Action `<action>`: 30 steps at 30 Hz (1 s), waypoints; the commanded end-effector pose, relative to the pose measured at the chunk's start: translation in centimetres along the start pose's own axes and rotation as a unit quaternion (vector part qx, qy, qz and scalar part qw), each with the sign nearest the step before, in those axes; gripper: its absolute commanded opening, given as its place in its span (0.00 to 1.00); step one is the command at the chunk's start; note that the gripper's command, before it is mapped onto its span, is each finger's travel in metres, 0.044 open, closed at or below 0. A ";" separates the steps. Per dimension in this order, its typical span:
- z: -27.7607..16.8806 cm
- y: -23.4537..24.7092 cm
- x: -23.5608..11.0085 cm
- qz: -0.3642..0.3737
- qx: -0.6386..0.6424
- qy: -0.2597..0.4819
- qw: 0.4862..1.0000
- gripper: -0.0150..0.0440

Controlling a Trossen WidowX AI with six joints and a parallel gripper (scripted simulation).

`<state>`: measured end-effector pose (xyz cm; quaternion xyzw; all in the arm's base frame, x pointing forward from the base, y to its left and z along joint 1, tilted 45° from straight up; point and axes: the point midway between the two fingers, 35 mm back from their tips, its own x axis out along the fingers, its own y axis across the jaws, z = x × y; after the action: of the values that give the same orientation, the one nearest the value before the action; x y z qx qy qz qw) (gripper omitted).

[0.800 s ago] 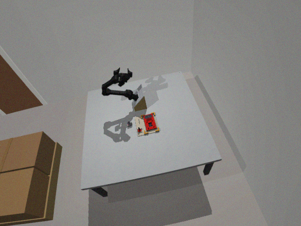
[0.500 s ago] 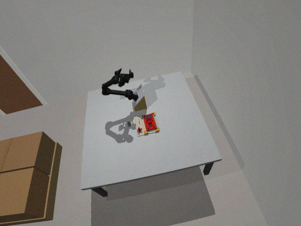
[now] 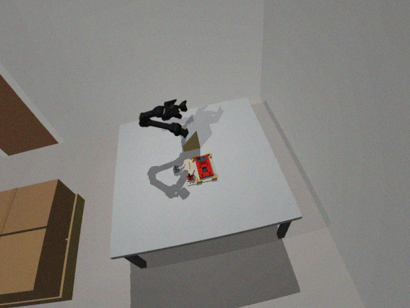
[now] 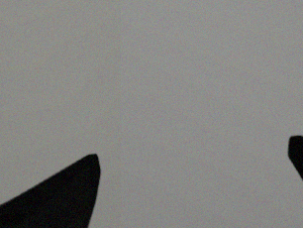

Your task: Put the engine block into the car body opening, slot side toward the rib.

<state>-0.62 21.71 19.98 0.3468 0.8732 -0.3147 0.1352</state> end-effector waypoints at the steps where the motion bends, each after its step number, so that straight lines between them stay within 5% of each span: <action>1: 1.0 2.0 -0.9 0.043 -0.046 -0.032 0.998 1.00; 16: 6.9 8.4 -6.2 0.155 -0.182 -0.203 0.949 1.00; 30: 13.5 11.4 -13.3 0.158 -0.258 -0.397 0.866 1.00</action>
<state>15.53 13.90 10.83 0.3066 0.7459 -0.1672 0.5671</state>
